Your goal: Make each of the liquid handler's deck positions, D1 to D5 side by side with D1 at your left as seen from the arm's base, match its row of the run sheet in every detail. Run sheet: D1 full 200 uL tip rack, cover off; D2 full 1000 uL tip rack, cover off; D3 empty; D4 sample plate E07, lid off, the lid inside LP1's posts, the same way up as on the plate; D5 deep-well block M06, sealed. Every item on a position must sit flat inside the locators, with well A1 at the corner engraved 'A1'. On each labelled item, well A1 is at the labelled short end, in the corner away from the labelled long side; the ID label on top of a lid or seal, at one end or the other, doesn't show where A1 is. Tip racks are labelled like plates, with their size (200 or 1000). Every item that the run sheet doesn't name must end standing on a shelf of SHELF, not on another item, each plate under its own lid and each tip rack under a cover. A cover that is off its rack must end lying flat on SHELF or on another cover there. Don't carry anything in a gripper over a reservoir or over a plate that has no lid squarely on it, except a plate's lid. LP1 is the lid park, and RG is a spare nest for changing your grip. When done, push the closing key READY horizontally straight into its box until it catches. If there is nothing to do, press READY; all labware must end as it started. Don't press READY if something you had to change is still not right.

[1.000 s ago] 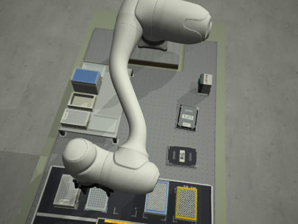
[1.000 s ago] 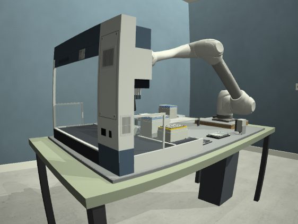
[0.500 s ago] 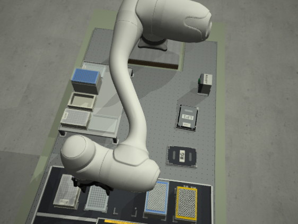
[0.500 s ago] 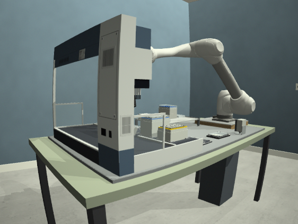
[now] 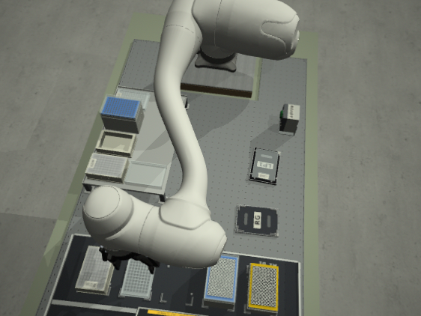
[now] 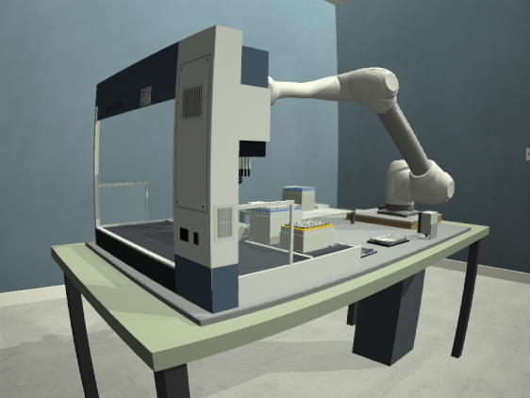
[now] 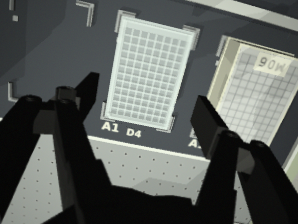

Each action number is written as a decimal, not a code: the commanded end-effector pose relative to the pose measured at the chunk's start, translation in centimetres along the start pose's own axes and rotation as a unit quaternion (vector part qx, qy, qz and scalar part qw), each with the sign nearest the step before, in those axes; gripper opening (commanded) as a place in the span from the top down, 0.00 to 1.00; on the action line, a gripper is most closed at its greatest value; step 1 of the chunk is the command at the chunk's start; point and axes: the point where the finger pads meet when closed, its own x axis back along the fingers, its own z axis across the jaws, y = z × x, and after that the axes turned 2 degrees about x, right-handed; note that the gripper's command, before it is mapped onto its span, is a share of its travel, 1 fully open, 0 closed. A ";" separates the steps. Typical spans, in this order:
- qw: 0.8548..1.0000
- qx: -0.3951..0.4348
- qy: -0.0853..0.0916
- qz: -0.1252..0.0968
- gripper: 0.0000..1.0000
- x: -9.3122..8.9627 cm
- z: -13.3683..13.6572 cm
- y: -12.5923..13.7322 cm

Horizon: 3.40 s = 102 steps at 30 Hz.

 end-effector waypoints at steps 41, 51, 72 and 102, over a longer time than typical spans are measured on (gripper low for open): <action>1.000 0.000 0.000 0.001 0.34 6.6 0.0 0.0; 1.000 0.000 0.000 0.001 0.34 7.9 0.0 0.0; 1.000 0.000 0.000 0.001 0.34 11.1 0.0 0.0; 1.000 0.000 0.000 0.001 0.34 14.8 -0.1 2.0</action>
